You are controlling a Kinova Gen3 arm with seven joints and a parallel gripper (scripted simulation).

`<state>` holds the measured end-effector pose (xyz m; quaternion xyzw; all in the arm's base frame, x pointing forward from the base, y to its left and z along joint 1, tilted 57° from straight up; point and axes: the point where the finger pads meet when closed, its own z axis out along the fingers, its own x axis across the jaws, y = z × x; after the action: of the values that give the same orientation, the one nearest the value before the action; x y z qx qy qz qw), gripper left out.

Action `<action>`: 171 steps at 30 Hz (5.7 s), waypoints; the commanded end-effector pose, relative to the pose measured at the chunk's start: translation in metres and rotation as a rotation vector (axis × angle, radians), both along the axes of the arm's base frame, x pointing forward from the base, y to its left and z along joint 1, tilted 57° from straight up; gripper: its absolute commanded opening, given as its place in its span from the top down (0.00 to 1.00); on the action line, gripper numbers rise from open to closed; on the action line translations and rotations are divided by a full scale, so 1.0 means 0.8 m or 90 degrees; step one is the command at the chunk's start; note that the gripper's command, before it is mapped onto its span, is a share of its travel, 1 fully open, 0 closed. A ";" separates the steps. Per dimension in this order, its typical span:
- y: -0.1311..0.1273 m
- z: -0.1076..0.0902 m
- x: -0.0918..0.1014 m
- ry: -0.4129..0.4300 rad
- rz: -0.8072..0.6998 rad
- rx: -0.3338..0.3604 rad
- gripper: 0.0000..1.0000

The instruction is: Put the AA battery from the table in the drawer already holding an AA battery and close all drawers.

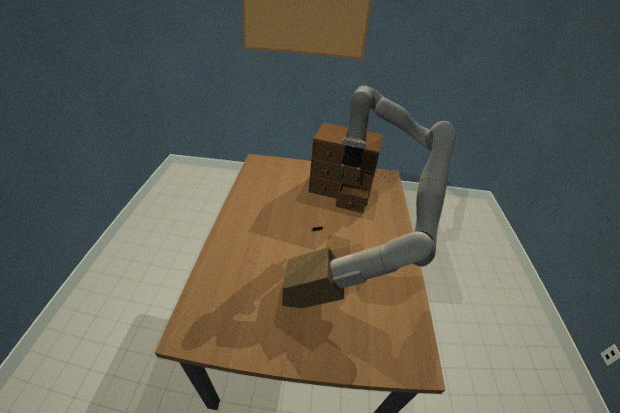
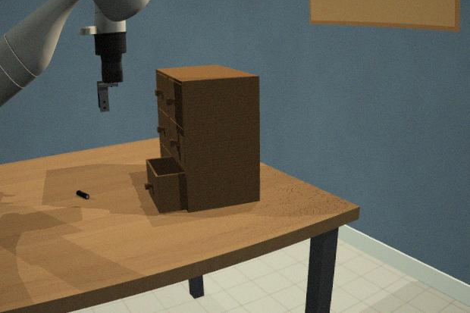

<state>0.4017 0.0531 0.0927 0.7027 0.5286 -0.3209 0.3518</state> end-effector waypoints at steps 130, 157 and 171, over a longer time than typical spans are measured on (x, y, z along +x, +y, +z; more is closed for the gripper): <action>-0.089 -0.033 0.078 0.778 0.536 0.004 0.00; -0.109 -0.041 0.095 0.954 0.657 0.005 0.00; -0.117 -0.044 0.102 1.020 0.703 0.005 0.00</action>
<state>0.4829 -0.0404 0.0572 -0.0673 0.8674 -0.4929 -0.0131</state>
